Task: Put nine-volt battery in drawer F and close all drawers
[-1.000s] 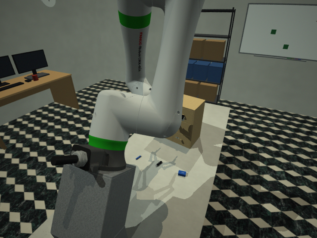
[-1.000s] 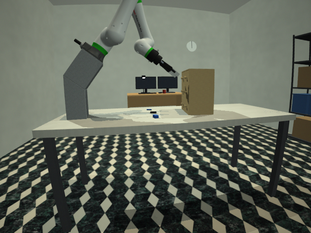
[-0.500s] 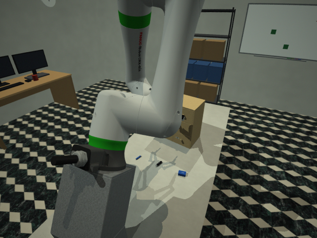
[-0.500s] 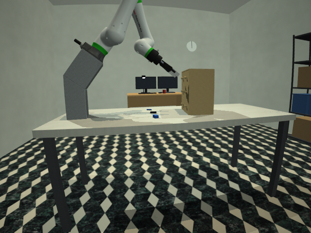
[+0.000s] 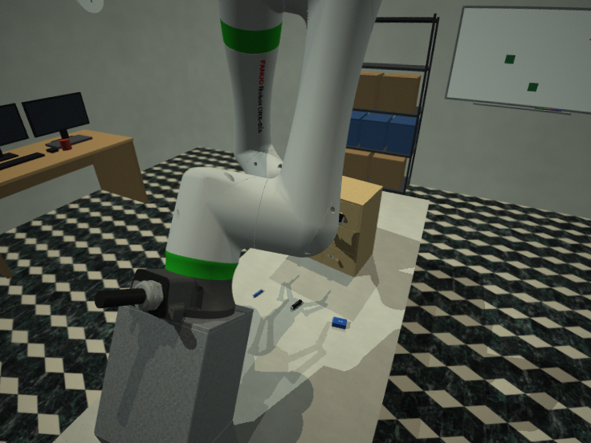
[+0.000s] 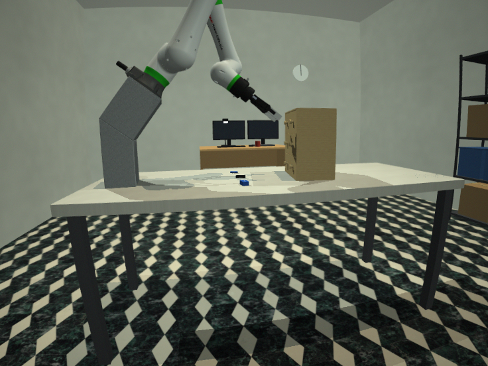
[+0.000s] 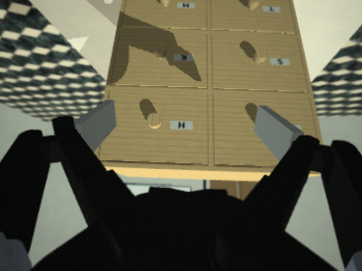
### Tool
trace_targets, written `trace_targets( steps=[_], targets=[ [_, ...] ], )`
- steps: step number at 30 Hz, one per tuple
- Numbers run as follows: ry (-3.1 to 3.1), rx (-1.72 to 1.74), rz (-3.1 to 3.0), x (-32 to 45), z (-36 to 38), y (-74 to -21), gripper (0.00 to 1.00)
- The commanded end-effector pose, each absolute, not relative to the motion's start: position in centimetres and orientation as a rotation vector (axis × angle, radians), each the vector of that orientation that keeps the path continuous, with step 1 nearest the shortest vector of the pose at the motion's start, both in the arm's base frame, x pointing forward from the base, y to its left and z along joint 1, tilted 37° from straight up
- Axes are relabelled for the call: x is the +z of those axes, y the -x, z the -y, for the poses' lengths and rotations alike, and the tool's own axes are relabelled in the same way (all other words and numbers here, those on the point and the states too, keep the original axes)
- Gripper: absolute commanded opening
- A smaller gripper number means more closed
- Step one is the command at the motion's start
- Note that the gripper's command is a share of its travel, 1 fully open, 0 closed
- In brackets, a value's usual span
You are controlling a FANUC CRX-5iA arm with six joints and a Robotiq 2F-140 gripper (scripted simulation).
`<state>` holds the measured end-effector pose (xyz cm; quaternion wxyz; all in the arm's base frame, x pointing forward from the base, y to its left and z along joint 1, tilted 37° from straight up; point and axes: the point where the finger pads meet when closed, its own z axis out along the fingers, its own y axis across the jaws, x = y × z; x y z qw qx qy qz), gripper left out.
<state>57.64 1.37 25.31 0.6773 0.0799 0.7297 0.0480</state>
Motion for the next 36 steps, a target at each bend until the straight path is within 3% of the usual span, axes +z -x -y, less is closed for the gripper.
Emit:
trace_targets(
  steps=[1, 36],
  targets=[
    [-0.18, 0.108, -1.64, 25.32, -1.37, -57.65, 1.0],
    [-0.166, 0.133, -1.64, 25.28, -2.27, -57.46, 1.0]
  ],
)
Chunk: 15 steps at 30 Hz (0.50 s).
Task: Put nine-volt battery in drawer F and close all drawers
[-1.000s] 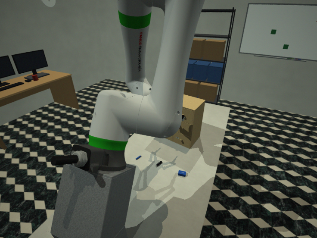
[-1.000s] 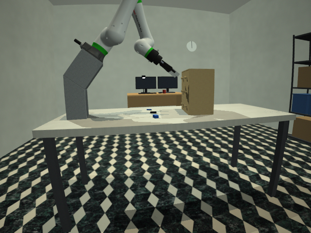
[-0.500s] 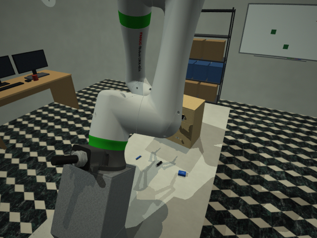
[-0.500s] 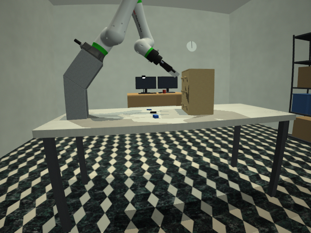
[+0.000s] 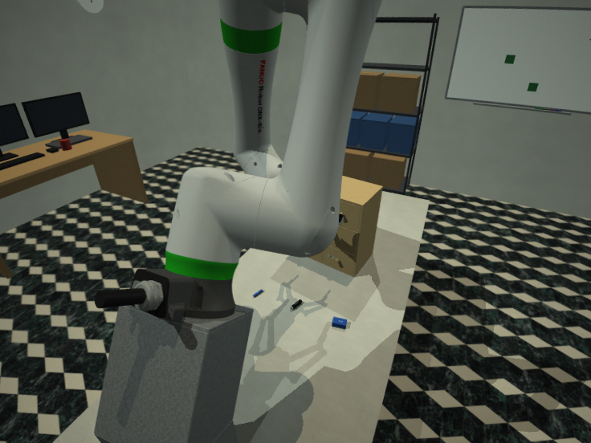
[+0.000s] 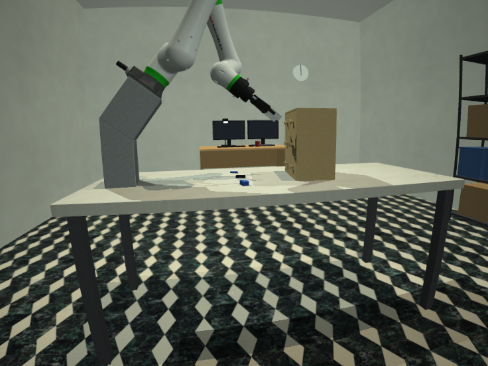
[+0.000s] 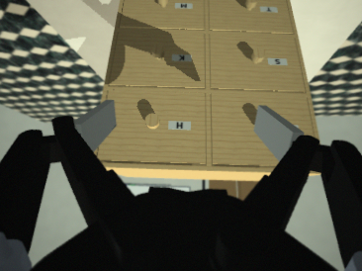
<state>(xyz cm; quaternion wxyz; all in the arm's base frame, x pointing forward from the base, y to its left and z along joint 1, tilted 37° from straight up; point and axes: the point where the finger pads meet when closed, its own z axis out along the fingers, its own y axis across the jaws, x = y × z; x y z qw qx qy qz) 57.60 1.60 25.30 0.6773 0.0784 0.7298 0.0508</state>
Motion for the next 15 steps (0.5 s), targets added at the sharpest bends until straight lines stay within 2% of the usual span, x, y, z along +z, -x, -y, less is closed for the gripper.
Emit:
trace_targets(
  steps=[1, 15],
  targets=[
    [-0.159, 0.147, -1.641, 25.2, -2.8, -57.3, 1.0],
    [0.033, 0.493, -1.707, 23.2, -13.7, -52.6, 1.0]
  ],
)
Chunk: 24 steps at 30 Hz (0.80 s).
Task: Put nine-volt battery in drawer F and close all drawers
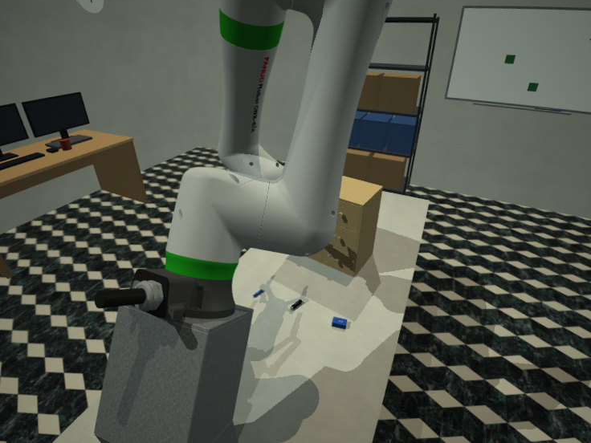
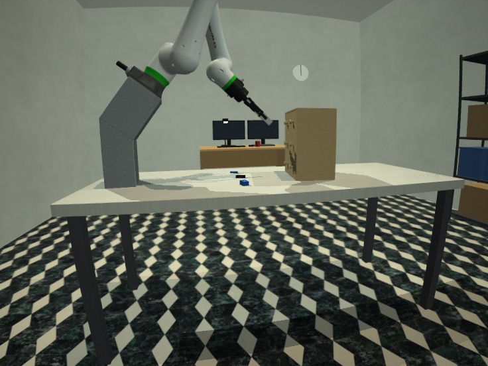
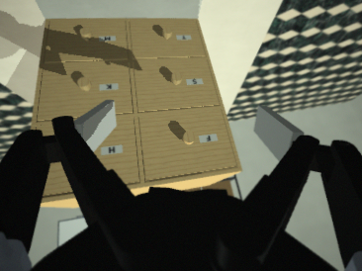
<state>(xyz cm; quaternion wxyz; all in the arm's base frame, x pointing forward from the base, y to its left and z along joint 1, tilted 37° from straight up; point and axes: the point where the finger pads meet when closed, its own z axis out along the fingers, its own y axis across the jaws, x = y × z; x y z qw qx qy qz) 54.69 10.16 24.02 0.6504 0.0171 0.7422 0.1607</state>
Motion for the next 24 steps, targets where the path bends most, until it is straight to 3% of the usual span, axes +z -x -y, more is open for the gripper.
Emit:
trace_targets(
  steps=[1, 15, 24],
  targets=[
    [0.062, 0.544, -1.727, 22.7, -15.0, -51.6, 1.0],
    [0.265, 0.845, -1.996, 17.5, -20.6, -42.9, 1.0],
    [0.33, 0.863, -2.287, 14.5, -18.2, -38.4, 1.0]
  ],
)
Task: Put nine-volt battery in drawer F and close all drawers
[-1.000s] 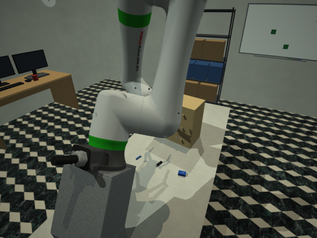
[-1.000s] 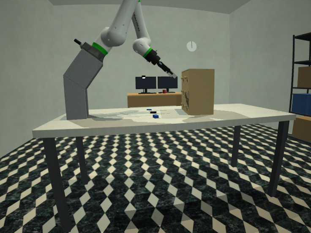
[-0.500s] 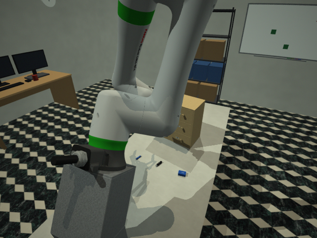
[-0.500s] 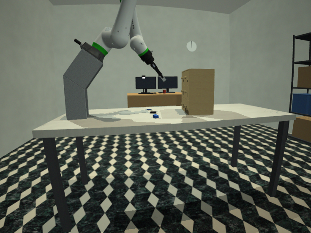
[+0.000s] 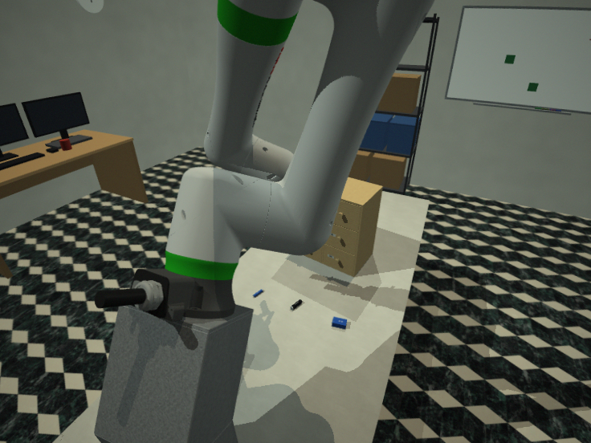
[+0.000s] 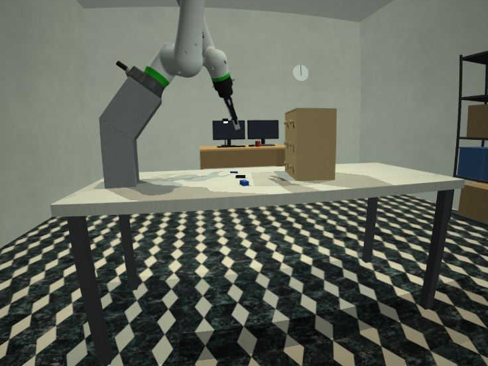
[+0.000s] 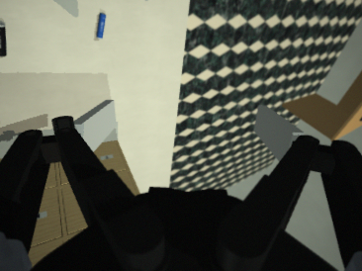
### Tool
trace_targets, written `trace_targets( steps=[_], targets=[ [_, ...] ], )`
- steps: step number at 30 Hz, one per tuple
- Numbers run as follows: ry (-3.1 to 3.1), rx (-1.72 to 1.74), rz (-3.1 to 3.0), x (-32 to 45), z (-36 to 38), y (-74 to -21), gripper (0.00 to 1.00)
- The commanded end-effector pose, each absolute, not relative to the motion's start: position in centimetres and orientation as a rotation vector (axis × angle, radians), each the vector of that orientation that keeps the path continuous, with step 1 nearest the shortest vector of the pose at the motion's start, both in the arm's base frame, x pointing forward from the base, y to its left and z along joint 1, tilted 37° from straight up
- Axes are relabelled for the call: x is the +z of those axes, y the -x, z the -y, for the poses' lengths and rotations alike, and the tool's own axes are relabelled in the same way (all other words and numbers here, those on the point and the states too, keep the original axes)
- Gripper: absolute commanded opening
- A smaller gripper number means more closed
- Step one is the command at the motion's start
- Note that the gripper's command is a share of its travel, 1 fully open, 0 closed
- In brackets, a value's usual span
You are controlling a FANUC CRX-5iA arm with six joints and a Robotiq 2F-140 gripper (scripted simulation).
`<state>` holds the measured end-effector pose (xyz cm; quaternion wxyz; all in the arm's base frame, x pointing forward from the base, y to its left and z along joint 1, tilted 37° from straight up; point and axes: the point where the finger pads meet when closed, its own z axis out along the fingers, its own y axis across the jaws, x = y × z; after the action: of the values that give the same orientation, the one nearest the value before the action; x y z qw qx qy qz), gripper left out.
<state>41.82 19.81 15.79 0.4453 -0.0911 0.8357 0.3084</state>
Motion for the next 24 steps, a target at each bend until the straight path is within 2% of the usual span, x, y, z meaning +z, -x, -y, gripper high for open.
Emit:
trace_targets(
  steps=[1, 12, 24],
  targets=[
    [0.32, 0.835, -2.326, 14.2, -17.2, -38.0, 1.0],
    [0.205, 0.582, -2.576, 16.2, -10.0, -38.5, 1.0],
    [-0.018, 0.308, -2.575, 22.8, -4.1, -41.7, 1.0]
  ],
)
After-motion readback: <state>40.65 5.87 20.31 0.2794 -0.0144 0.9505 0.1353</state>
